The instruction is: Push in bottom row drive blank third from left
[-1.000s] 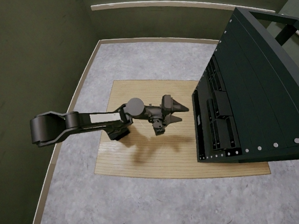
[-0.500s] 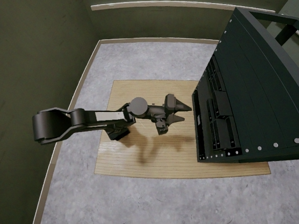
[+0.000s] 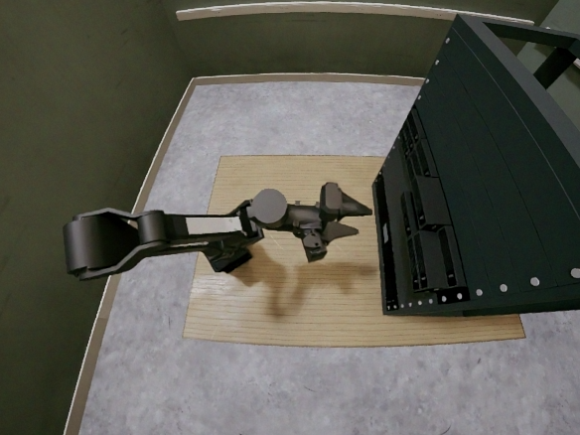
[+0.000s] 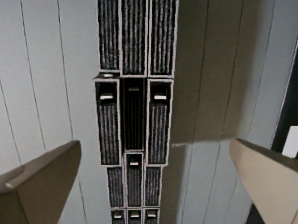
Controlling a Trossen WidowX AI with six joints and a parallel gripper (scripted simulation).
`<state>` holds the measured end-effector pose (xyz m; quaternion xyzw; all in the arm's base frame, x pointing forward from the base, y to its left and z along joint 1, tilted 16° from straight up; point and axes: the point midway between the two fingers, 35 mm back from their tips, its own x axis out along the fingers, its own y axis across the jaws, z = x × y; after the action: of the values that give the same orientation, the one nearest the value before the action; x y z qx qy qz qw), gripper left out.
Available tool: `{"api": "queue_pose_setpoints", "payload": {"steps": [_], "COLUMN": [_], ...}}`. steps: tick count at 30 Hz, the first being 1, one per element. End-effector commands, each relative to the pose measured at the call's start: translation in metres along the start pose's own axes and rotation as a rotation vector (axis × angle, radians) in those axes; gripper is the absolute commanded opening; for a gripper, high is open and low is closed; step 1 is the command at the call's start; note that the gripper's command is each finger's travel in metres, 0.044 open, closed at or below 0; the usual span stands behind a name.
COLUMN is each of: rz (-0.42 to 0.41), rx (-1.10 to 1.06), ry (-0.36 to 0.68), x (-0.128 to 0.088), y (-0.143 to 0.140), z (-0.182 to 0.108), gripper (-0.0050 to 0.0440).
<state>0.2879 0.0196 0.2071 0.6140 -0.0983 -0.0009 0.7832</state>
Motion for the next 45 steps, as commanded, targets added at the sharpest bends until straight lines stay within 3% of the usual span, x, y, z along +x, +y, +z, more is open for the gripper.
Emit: {"api": "queue_pose_setpoints", "payload": {"steps": [1, 41, 42, 45], "rz": [0.023, 0.023, 0.023, 0.023], "rx": [0.015, 0.015, 0.015, 0.015], "ry": [-0.007, -0.007, -0.007, -0.007], "x": [0.0042, 0.0042, 0.0042, 0.0042], "y": [0.0091, 0.0091, 0.0091, 0.0091], "z": [0.0015, 0.0015, 0.0015, 0.0015], "gripper": [0.044, 0.044, -0.005, -0.005]}}
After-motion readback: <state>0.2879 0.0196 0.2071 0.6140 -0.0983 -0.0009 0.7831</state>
